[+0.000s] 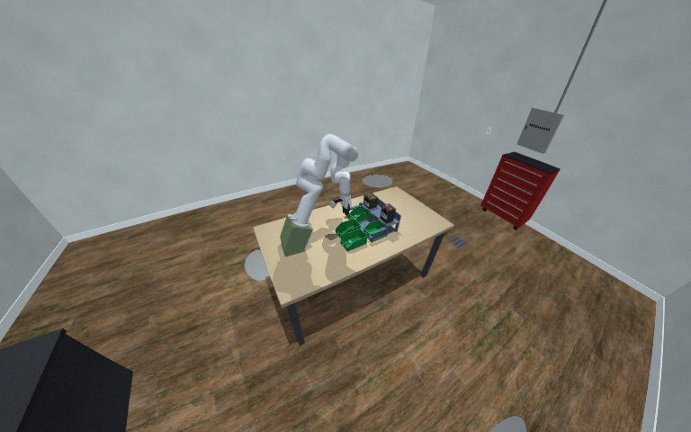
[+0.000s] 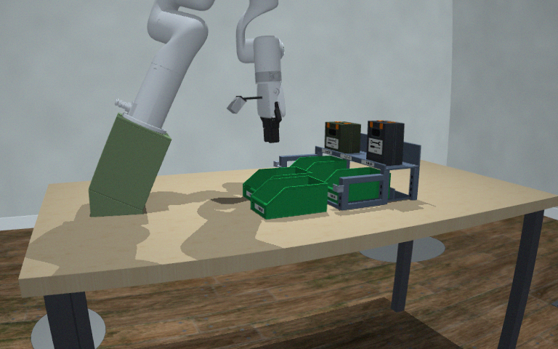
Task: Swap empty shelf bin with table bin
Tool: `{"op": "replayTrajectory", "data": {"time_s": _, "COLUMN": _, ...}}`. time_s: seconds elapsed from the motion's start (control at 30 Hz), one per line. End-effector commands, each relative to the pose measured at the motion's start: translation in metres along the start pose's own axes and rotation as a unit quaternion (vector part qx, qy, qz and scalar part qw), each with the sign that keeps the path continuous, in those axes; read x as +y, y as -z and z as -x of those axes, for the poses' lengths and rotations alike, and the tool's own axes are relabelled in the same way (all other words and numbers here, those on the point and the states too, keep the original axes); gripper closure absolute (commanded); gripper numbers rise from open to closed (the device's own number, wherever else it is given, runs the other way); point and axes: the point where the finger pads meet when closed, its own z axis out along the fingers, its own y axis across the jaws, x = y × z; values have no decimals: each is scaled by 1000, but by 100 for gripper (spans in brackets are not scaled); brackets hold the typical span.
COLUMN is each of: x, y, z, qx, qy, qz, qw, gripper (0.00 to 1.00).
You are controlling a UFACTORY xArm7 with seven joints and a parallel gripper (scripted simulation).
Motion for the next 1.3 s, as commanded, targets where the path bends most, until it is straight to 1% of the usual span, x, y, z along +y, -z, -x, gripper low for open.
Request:
{"op": "replayTrajectory", "data": {"time_s": 0.0, "x": 0, "y": 1, "z": 1, "qx": 31, "qy": 2, "qz": 11, "qw": 999, "gripper": 74}}
{"op": "replayTrajectory", "data": {"time_s": 0.77, "x": 0, "y": 0, "z": 1, "qx": 31, "qy": 2, "qz": 12, "qw": 999, "gripper": 74}}
{"op": "replayTrajectory", "data": {"time_s": 1.27, "x": 0, "y": -14, "z": 0, "qx": 32, "qy": 2, "qz": 12, "qw": 999, "gripper": 74}}
